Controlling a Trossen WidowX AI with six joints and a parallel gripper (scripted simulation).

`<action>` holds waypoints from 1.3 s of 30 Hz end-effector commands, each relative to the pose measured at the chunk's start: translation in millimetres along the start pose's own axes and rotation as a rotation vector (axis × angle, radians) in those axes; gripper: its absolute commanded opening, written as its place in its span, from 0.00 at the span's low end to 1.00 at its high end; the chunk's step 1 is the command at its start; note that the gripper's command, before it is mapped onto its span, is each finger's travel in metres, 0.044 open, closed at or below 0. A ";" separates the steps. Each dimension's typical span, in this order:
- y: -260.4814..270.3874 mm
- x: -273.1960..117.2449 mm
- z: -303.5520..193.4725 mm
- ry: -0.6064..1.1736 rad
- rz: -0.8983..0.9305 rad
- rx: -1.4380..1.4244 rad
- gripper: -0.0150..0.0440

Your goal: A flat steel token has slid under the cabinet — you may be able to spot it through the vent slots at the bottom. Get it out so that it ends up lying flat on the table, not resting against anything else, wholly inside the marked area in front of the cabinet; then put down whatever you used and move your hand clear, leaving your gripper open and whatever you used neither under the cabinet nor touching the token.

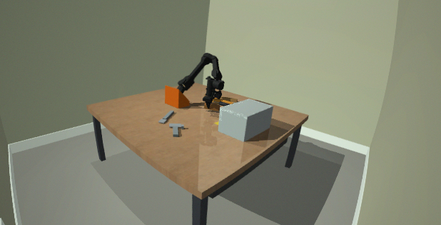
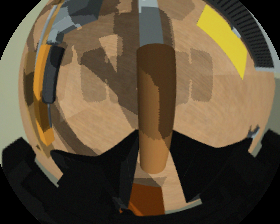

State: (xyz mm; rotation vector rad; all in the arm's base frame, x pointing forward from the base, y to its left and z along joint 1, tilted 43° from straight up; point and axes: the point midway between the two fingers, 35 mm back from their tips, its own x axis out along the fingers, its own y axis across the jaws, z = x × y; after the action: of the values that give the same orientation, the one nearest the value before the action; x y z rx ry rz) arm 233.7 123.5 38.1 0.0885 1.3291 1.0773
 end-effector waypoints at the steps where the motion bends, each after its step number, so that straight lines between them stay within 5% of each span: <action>1: -6.2 -3.5 1.8 -0.016 -0.008 -0.007 0.25; 39: -48.7 -3.7 -16.3 -0.016 -0.010 -0.007 0.25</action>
State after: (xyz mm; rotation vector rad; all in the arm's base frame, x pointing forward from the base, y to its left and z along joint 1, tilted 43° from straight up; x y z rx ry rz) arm 242.3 90.0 5.0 0.0886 1.3326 1.0775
